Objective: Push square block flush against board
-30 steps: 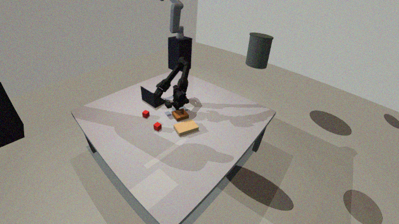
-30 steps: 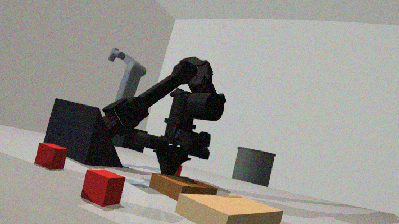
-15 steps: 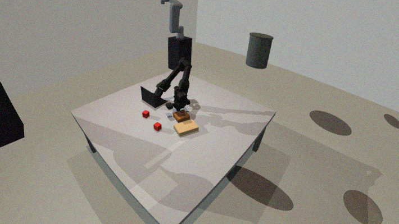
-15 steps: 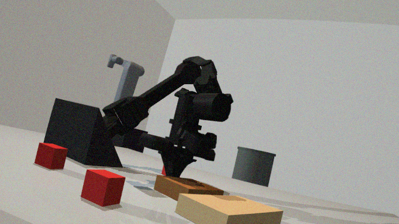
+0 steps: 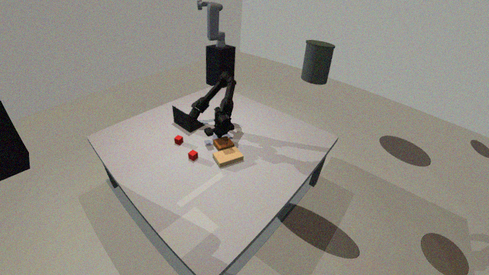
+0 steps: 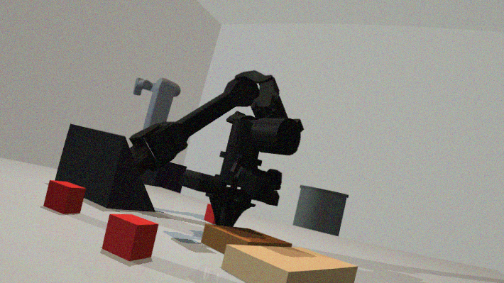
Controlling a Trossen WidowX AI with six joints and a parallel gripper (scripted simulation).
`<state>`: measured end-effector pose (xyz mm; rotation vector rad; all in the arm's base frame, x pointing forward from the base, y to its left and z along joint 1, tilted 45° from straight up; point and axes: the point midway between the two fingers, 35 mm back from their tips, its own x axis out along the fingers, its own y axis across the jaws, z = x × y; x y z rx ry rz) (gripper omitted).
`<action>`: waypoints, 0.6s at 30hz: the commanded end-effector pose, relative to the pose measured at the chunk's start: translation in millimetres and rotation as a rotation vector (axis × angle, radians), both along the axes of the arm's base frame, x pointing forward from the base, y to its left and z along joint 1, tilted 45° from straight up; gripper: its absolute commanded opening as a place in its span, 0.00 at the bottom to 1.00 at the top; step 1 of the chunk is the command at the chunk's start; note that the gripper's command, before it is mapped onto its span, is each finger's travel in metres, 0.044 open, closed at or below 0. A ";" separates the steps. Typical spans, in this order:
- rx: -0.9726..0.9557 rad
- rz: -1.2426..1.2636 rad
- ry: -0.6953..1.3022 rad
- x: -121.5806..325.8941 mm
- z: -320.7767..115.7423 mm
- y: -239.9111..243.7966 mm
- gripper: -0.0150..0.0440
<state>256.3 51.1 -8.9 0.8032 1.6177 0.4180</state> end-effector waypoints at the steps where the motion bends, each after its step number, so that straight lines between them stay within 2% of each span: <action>1: 0.003 -0.005 0.004 6.4 -2.8 -0.6 0.25; 18: 0.004 -0.005 0.005 -10.3 1.6 2.5 0.25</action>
